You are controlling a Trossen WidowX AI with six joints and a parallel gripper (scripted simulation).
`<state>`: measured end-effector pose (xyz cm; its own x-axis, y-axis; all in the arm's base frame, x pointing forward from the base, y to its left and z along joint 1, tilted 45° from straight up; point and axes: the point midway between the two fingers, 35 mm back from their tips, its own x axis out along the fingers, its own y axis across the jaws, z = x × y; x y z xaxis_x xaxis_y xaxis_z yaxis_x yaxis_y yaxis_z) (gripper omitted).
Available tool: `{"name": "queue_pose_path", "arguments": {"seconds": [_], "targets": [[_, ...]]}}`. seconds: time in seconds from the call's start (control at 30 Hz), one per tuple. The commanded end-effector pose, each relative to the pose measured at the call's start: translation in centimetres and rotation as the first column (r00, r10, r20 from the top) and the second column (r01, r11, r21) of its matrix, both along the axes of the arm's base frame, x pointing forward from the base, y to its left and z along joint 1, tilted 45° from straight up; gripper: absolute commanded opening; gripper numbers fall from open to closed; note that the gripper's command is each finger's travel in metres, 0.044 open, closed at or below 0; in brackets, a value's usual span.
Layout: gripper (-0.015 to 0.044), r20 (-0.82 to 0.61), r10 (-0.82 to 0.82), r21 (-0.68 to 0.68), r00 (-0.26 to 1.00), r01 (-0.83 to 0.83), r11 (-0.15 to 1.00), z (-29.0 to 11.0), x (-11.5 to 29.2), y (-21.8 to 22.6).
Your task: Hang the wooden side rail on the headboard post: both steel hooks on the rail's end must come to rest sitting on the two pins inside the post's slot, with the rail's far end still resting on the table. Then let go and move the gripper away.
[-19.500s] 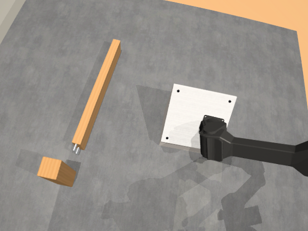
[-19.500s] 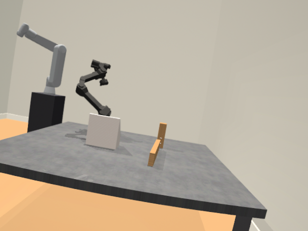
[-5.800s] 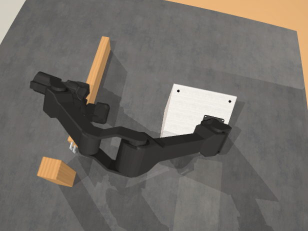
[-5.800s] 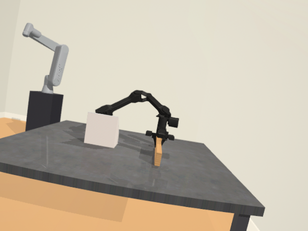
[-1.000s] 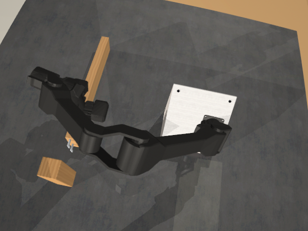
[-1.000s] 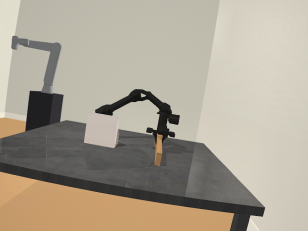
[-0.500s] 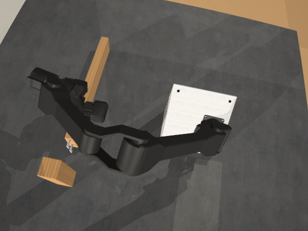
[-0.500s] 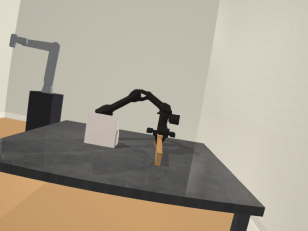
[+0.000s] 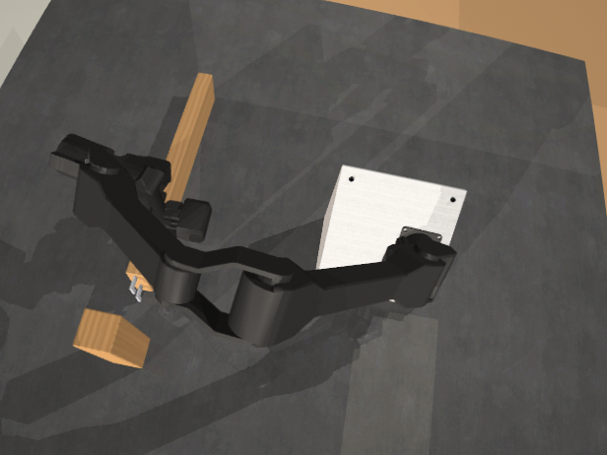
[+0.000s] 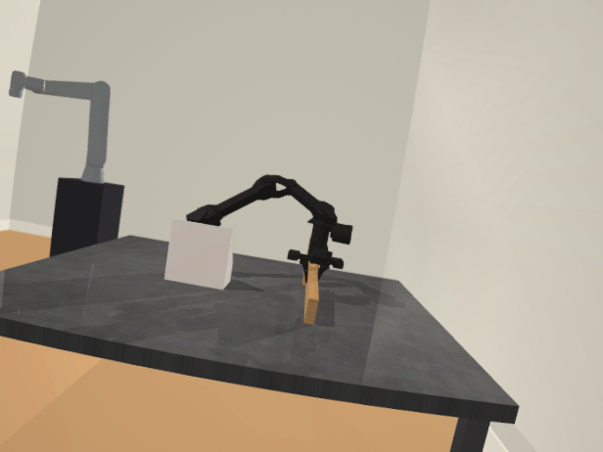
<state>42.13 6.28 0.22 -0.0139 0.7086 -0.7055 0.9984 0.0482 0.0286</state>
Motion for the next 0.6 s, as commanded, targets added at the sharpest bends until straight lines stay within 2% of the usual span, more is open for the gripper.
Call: {"name": "queue_pose_path", "arguments": {"seconds": [0.0, 0.57], "targets": [[0.0000, 0.012, -0.005, -0.003, 1.000, 0.005, 1.000, 0.27, 0.37, -0.28], [0.0000, 0.012, -0.005, -0.003, 1.000, 0.005, 1.000, 0.42, 0.40, -0.15]]}}
